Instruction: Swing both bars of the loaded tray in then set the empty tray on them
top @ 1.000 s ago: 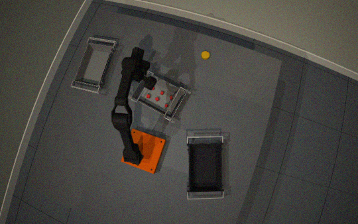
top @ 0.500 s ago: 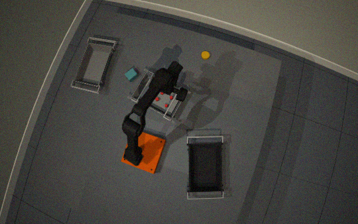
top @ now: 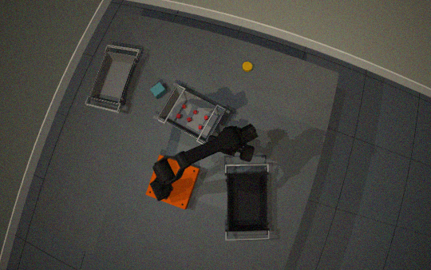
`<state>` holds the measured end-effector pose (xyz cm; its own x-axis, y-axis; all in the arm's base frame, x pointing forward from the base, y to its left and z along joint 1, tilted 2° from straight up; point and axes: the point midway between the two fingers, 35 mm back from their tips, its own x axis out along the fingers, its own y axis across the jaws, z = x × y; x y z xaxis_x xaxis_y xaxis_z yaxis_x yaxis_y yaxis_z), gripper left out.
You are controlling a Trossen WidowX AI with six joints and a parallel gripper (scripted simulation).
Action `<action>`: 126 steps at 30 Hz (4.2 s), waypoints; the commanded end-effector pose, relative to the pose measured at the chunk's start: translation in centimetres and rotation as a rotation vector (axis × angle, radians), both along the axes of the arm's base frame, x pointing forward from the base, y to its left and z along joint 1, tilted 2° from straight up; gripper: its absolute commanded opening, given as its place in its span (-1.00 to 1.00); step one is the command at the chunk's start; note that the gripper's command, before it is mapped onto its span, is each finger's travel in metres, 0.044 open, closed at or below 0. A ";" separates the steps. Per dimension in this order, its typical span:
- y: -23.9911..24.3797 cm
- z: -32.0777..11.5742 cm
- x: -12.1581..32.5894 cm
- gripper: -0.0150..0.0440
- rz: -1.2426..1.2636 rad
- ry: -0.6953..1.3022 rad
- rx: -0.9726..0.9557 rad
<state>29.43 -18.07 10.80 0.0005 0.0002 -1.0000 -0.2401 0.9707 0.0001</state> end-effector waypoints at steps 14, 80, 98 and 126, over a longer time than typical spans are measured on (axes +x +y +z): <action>-10.1 -3.2 -19.1 1.00 0.282 -0.005 0.011; -10.0 -11.7 -19.4 0.60 0.287 -0.006 0.012; -10.0 -11.7 -19.4 -0.02 0.287 -0.006 0.012; -10.4 -7.5 -19.4 -0.49 0.287 -0.006 0.011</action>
<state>9.97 -28.22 1.12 -0.0014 0.0196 -0.9998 -0.5026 0.8643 0.0177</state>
